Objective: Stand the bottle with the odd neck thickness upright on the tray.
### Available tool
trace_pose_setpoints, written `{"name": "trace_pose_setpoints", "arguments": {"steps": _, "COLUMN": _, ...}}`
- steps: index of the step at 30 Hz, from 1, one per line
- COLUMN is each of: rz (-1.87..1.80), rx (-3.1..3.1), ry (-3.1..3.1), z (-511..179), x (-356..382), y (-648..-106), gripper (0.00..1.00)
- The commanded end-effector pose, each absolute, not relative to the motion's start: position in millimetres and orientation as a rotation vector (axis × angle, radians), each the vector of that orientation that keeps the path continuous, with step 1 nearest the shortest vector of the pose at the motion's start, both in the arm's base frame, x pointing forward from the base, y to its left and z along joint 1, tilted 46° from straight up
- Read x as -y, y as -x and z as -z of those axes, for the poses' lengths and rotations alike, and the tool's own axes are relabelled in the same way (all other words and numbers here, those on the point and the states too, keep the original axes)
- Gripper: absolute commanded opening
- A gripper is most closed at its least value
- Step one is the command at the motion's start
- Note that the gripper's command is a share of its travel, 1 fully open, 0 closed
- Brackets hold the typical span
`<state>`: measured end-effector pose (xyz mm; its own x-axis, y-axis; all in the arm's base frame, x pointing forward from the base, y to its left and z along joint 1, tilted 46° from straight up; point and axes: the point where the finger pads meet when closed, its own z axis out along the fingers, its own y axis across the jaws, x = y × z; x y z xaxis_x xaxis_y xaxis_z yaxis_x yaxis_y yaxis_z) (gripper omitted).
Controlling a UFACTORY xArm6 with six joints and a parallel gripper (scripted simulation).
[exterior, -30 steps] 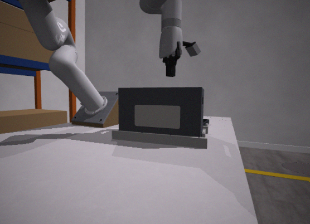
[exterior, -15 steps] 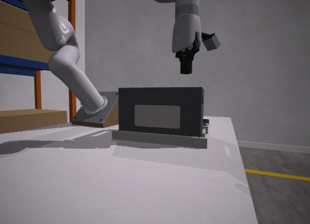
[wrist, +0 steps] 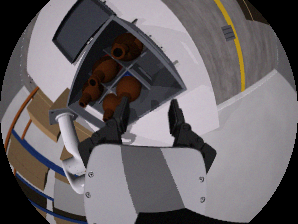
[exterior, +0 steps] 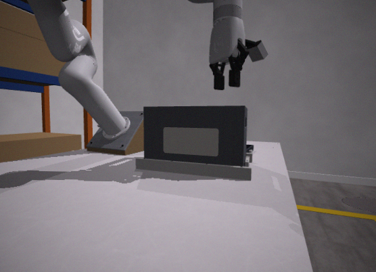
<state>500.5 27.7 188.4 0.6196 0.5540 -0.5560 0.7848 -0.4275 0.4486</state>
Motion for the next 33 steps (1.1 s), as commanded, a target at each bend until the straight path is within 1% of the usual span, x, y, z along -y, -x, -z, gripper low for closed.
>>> {"name": "trace_pose_setpoints", "arguments": {"steps": 1, "rz": 0.421, "rx": -1.046, "ry": -2.146, "z": -189.7, "x": -28.7, "y": -501.3, "gripper": 0.65}}
{"name": "trace_pose_setpoints", "arguments": {"steps": 33, "rz": 0.421, "rx": -1.046, "ry": -2.146, "z": -187.4, "x": -26.4, "y": -501.5, "gripper": 0.65}}
